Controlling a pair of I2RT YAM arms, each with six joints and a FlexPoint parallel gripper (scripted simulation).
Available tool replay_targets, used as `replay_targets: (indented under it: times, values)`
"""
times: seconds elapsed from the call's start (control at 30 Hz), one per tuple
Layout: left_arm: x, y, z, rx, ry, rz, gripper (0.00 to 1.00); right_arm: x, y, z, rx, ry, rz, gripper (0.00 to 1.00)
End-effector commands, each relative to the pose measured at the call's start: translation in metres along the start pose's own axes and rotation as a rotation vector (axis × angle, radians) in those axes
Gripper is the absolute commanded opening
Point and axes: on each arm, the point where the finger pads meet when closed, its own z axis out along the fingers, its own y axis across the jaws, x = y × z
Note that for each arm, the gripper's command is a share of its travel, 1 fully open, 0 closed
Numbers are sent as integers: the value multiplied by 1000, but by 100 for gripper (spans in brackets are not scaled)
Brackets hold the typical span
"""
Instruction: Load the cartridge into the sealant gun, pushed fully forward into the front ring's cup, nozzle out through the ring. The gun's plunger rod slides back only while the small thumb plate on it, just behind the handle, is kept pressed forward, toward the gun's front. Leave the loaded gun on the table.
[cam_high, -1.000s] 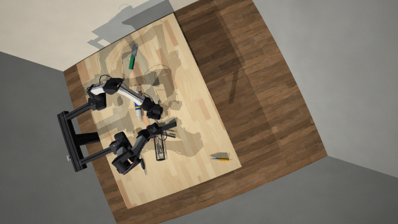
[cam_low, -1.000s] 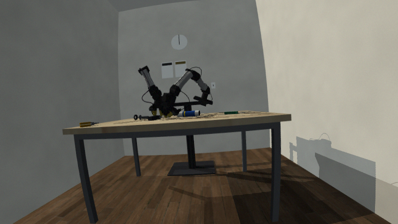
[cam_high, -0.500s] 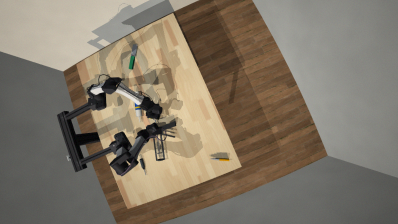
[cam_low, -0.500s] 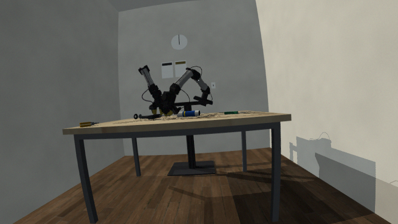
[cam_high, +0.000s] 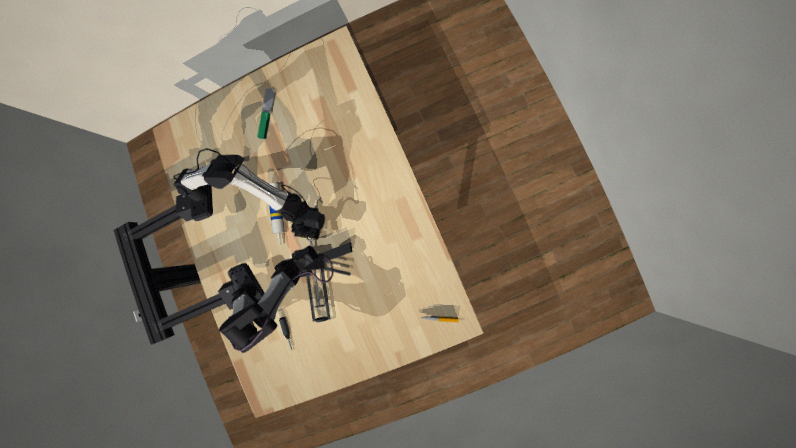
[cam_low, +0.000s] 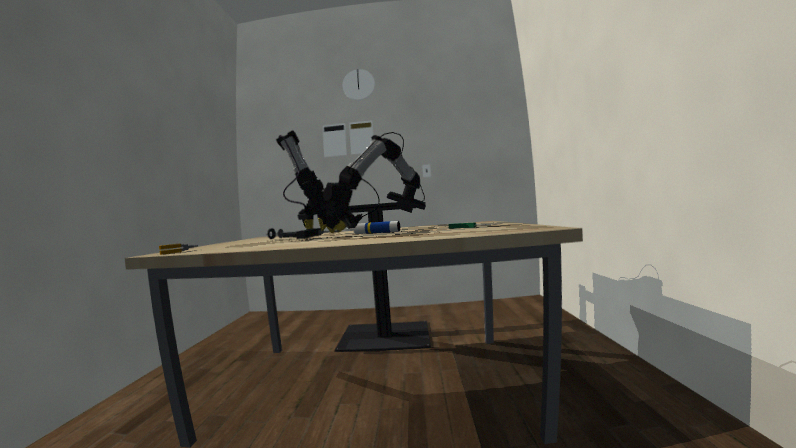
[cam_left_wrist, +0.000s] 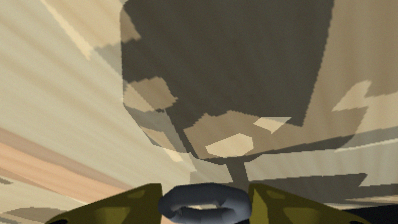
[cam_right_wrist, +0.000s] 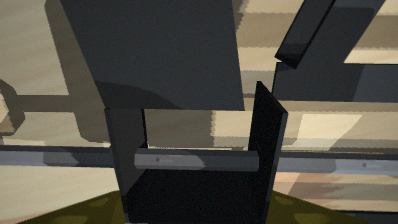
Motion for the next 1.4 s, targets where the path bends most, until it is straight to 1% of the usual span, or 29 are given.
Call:
replay_targets:
  times: [0.0, 0.1, 0.2, 0.23, 0.3, 0.47, 0.6, 0.63, 0.67, 0.8, 1.07, 1.17, 1.37]
  values:
    - [30, -30, -40, 104, 29, 62, 0, -13, -7, -6, 22, -53, 20, 3]
    - [29, -26, -32, 86, 27, 62, 0, -9, -9, -4, 26, -46, 18, 3]
    - [29, -22, -23, 70, 25, 61, 0, -16, -7, -6, 20, -59, 23, 3]
    - [29, -22, -21, 71, 25, 61, 0, -13, -8, -5, 23, -53, 20, 3]
    - [29, -22, -18, 71, 25, 61, 0, -6, -10, -2, 30, -36, 13, 3]
    - [29, -19, -10, 60, 24, 60, 0, -4, -11, -3, 33, -30, 10, 3]
    - [29, -18, -9, 57, 23, 61, 0, -6, -5, -3, 38, -30, 2, 3]
    - [22, -17, -11, 54, 13, 50, 0, -5, -4, -4, 27, -29, -10, 3]
    - [12, -13, -13, 45, 15, 28, 0, -5, 4, -8, -18, -28, -17, 3]
    - [-15, -11, -29, 60, -4, 9, 0, -9, 2, -10, -12, -43, -12, 3]
    - [-39, -6, -36, 67, -9, 11, 0, -9, -4, -8, -5, -33, 17, 3]
    - [-41, -5, -37, 66, -19, 10, 0, -9, -4, -8, -5, -33, 18, 3]
    - [-56, -1, -40, 66, -58, 12, 0, -9, -4, -8, -5, -33, 18, 3]
